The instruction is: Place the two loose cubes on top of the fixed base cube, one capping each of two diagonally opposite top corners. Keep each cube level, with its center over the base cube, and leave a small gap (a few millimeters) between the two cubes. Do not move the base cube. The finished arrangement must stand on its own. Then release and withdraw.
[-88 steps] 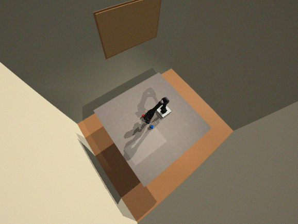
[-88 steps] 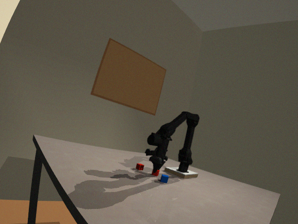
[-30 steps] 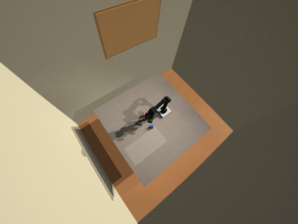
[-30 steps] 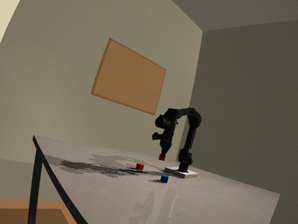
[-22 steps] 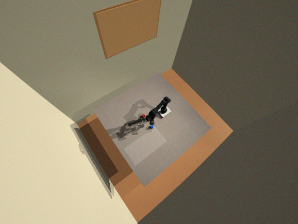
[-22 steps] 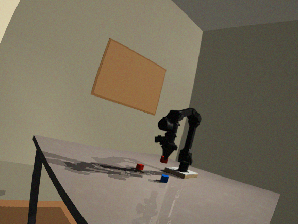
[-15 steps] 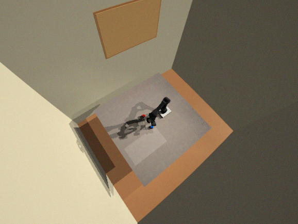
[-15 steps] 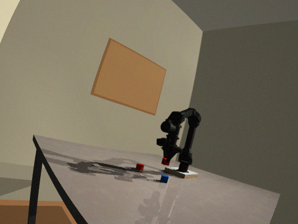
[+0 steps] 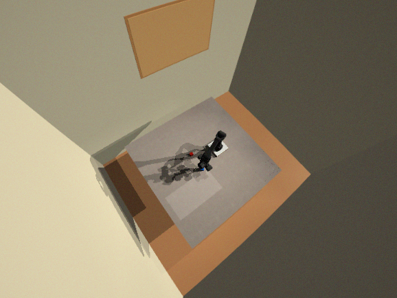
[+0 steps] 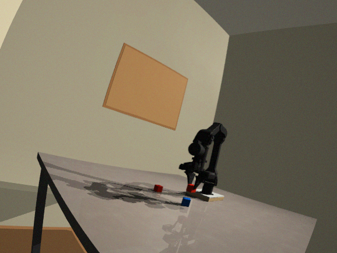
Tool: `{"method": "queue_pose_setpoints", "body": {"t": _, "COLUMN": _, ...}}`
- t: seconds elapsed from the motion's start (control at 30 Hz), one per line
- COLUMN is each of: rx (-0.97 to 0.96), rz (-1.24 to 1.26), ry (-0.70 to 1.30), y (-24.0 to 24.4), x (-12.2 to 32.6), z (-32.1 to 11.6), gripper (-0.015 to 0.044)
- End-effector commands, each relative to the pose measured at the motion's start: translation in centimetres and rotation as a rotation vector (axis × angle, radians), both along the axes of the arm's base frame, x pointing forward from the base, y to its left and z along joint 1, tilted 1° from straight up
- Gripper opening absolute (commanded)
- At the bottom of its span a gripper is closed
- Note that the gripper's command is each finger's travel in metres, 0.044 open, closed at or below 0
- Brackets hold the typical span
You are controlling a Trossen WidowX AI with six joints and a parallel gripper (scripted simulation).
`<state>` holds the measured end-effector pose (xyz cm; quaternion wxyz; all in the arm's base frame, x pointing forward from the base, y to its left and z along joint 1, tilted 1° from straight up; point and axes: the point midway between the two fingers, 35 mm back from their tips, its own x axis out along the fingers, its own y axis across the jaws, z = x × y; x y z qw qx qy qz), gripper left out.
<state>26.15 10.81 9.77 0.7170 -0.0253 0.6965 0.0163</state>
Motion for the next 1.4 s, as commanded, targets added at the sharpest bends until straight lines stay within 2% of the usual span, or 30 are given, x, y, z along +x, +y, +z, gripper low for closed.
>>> {"method": "queue_pose_setpoints", "body": {"t": 0.0, "rx": 0.002, "rz": 0.061, "ry": 0.005, "y": 0.6, "x": 0.0, "z": -0.4, "gripper": 0.0105}}
{"method": "queue_pose_setpoints", "body": {"t": 0.37, "rx": 0.002, "rz": 0.061, "ry": 0.005, "y": 0.6, "x": 0.0, "z": -0.5, "gripper": 0.0105}}
{"method": "queue_pose_setpoints", "body": {"t": 0.8, "rx": 0.002, "rz": 0.068, "ry": 0.005, "y": 0.6, "x": 0.1, "z": -3.0, "gripper": 0.0105}}
{"method": "queue_pose_setpoints", "body": {"t": 1.37, "rx": 0.002, "rz": 0.063, "ry": 0.005, "y": 0.6, "x": 0.1, "z": -3.2, "gripper": 0.0105}}
